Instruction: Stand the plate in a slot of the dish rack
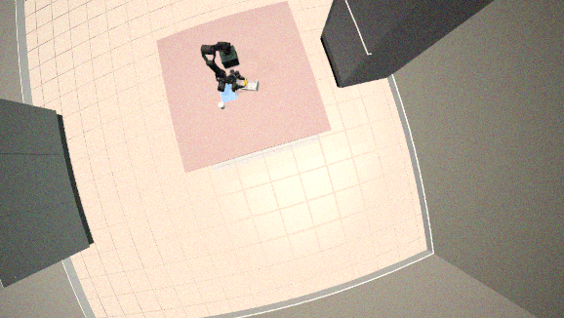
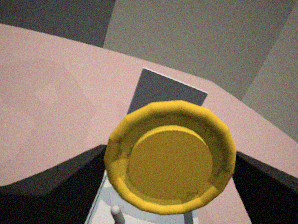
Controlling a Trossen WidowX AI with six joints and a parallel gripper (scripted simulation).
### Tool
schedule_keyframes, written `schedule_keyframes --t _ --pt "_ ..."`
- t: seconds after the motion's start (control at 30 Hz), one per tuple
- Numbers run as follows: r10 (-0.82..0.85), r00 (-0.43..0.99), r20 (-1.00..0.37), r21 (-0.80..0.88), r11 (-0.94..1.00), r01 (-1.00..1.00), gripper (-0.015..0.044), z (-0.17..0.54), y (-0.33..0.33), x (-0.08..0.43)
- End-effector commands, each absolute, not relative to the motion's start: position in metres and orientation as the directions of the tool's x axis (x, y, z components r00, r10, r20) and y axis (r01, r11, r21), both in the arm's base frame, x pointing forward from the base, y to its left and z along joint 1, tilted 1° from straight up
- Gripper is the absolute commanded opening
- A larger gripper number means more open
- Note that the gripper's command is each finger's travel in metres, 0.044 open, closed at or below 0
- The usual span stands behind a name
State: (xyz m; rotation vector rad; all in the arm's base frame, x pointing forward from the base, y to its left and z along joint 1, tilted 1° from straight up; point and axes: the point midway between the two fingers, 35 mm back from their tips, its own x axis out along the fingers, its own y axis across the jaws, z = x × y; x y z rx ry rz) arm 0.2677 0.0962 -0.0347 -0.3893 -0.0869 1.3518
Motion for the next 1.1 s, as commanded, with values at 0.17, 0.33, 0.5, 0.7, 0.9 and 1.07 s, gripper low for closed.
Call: schedule_keyframes --t 0.17,0.33,0.5,0.7,0.9,1.07 --pt "0.961 0.225 -0.162 -0.322 0.164 -0.932 0.0000 -0.033 0.096 0.268" --pt "0.961 0.225 -0.161 -0.325 0.164 -0.932 0.0105 -0.034 0.096 0.268" --pt "0.961 0.225 -0.161 -0.325 0.164 -0.932 0.0236 -0.034 0.096 0.268" --pt "0.961 0.225 -0.161 -0.325 0.164 -0.932 0.0394 -0.034 0.096 0.268" --pt "0.961 0.225 -0.161 -0.325 0.164 -0.932 0.0400 -0.034 0.096 0.268" --pt "0.962 0.224 -0.159 -0.314 0.166 -0.935 0.0400 -0.008 0.095 0.273"
